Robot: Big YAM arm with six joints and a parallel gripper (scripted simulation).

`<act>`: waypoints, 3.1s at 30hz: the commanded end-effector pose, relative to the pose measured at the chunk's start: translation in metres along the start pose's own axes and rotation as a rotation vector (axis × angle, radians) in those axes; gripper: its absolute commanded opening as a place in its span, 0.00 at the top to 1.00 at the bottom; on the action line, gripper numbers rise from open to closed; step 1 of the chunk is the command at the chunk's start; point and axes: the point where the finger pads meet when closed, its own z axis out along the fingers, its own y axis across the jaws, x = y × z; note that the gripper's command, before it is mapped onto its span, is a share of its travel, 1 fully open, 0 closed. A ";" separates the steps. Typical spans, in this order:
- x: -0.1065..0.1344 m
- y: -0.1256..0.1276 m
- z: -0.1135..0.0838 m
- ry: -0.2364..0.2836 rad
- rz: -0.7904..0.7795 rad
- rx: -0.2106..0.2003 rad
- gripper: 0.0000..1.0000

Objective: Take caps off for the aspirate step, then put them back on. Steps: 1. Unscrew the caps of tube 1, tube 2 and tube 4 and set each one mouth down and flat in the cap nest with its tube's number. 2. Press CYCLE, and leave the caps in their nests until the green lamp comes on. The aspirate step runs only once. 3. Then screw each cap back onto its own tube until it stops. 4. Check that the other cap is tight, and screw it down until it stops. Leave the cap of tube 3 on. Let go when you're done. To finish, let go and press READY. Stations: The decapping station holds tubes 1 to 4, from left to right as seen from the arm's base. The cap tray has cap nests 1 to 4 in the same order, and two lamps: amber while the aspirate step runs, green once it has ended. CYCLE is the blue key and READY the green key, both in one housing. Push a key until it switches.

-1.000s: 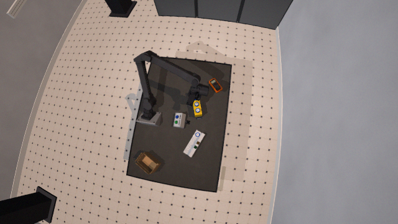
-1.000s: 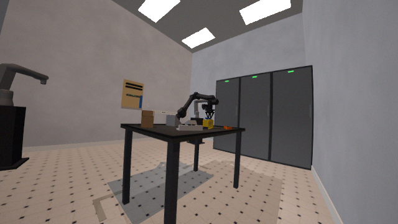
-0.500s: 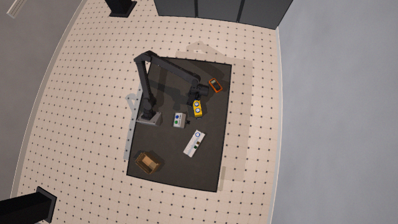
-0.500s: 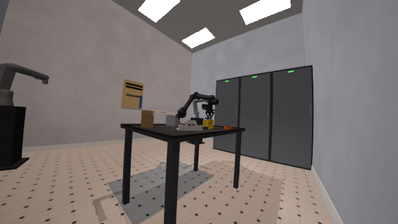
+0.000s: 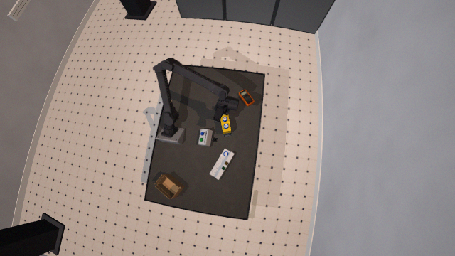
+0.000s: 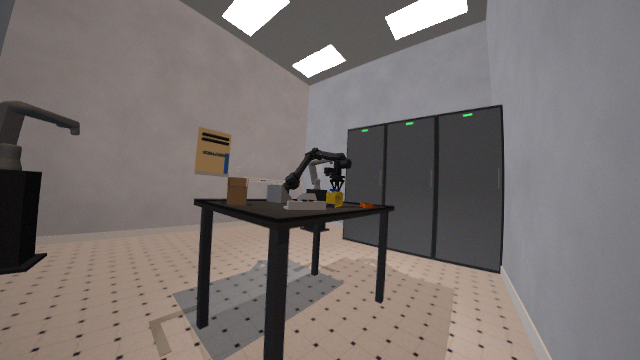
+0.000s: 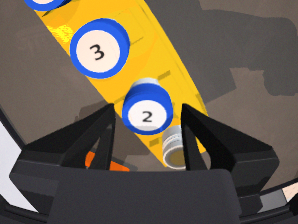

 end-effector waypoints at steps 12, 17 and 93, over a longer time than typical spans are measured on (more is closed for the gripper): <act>0.001 0.001 0.016 -0.002 0.004 0.016 0.51; 0.004 0.004 0.014 -0.001 -0.002 0.009 0.51; 0.011 0.004 0.010 0.011 -1.722 0.008 1.00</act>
